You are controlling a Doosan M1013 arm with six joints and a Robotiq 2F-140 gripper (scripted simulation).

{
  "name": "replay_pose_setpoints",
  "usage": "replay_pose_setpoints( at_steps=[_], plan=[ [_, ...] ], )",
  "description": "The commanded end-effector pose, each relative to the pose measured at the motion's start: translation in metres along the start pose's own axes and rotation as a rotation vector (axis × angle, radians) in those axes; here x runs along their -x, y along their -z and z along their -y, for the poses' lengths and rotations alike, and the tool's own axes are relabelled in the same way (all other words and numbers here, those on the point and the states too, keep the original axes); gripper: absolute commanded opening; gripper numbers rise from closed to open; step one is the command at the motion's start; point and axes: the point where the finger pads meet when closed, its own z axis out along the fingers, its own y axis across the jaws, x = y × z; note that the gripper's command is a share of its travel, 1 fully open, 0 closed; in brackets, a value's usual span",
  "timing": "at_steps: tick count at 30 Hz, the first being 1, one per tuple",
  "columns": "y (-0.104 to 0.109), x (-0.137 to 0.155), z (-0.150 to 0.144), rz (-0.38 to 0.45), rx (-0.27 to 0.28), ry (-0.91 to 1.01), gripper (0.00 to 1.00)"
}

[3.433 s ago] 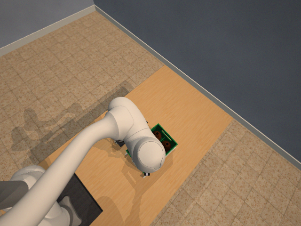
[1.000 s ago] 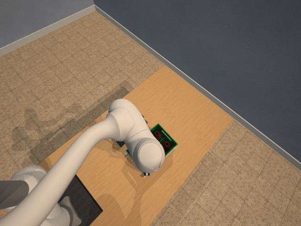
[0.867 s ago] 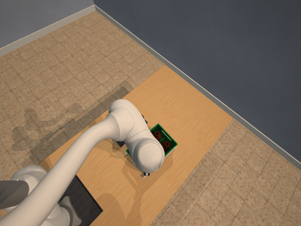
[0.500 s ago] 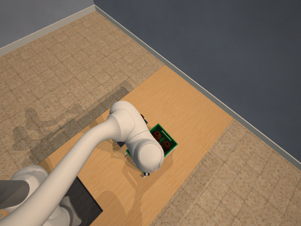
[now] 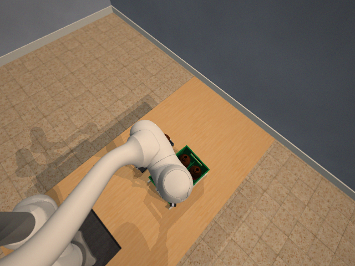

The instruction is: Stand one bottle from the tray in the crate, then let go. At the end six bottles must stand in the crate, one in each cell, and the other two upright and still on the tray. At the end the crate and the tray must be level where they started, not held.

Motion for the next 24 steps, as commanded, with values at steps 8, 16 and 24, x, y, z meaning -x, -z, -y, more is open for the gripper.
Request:
replay_pose_setpoints(
  at_steps=[8, 16, 24],
  plan=[
    [-0.0016, 0.0000, 0.0000, 0.000, 0.000, 0.000, 0.00],
    [-0.0017, 0.0000, 0.0000, 0.000, 0.000, 0.000, 0.00],
    [-0.0017, 0.0000, 0.0000, 0.000, 0.000, 0.000, 0.00]
  ],
)
